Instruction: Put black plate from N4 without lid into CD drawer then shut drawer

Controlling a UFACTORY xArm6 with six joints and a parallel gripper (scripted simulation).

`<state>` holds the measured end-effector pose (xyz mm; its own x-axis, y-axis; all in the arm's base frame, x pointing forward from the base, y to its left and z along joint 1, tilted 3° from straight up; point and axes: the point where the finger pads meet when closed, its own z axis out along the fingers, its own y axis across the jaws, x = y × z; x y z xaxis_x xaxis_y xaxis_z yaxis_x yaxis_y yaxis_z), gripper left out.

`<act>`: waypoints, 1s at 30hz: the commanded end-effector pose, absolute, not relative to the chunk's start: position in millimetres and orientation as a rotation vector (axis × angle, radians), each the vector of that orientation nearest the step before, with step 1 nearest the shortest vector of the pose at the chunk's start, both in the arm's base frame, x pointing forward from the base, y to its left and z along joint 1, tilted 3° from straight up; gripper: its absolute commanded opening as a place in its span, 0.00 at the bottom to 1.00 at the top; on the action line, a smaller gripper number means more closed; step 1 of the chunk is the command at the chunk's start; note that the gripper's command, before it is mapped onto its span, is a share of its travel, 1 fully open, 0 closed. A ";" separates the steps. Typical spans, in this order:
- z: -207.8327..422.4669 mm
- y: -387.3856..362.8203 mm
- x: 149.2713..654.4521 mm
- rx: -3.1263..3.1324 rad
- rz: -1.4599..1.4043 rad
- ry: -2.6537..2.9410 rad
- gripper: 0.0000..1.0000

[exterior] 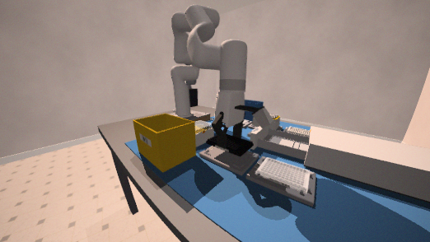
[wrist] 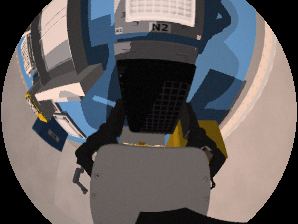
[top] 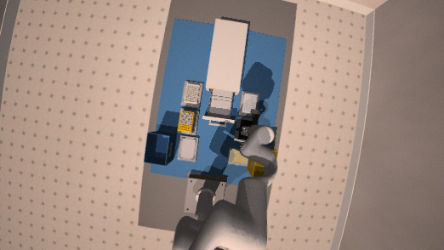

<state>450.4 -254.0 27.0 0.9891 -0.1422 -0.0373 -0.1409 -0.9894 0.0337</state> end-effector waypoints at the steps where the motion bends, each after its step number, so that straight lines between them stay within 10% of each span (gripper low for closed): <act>1: 36.5 -254.6 452.5 3.100 -0.053 -0.221 0.00; 30: 79.9 -253.3 454.2 3.100 -0.053 -0.221 0.00</act>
